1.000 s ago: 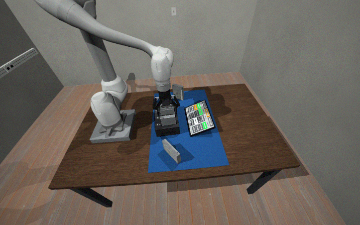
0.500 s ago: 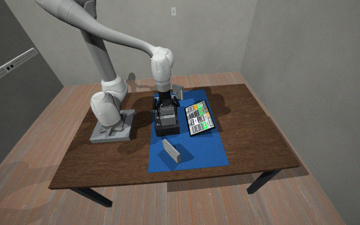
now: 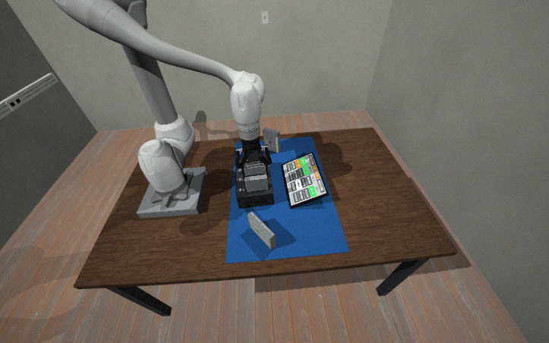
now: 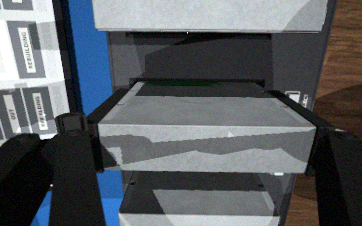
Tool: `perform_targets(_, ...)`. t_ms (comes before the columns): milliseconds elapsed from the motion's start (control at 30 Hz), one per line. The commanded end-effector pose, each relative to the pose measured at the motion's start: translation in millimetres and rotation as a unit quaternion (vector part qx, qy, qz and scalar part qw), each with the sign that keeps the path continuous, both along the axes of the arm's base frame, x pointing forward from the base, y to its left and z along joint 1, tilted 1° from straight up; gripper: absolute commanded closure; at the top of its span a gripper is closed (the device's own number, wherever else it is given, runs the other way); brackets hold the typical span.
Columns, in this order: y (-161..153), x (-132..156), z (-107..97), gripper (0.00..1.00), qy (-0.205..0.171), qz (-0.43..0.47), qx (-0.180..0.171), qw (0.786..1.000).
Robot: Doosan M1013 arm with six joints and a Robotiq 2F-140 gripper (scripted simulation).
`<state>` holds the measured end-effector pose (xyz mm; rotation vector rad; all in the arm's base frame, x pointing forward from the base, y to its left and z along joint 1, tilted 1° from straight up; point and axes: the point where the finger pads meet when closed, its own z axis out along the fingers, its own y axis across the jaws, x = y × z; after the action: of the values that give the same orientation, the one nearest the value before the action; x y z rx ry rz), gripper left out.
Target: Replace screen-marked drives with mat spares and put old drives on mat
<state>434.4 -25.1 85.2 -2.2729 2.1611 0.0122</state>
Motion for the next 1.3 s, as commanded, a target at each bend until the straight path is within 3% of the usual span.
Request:
perform_targets(0,0.0,0.5,1.0,0.28,-0.001,0.000,0.000,1.000)
perform_targets(967,0.0,0.5,3.3,0.30,-0.001,0.000,0.000,1.000)
perform_targets(1000,0.0,0.5,3.3,0.90,-0.001,0.000,0.000,1.000)
perform_targets(1267,0.0,0.5,3.3,0.90,-0.001,0.000,0.000,1.000)
